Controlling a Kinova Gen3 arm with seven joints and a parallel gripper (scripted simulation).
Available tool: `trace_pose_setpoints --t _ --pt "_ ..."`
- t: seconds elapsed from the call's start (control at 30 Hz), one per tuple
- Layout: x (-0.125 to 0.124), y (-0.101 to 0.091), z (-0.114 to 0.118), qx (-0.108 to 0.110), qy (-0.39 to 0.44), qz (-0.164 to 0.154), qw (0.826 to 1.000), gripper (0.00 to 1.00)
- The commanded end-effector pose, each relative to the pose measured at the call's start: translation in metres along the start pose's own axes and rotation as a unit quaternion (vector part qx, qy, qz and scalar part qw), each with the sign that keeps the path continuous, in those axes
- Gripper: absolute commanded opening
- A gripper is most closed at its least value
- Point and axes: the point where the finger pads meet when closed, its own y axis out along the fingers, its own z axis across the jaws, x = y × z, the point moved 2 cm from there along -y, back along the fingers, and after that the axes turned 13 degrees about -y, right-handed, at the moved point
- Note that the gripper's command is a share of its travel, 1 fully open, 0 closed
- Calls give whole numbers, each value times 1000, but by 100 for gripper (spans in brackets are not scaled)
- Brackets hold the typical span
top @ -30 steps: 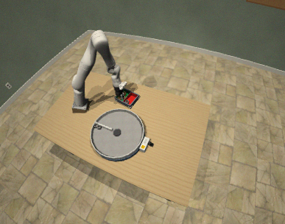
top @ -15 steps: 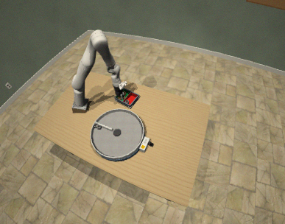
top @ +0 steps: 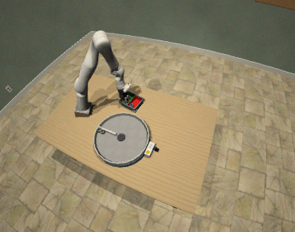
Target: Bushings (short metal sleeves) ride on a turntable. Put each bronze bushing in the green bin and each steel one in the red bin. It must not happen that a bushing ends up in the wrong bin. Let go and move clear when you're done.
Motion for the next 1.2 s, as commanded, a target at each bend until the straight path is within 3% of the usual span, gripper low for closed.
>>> trace_pose_setpoints --t 0.0,1.17 --pt "-1 -1 0 0 0 1 1000 42" --pt "0 -11 0 0 0 1 1000 42"
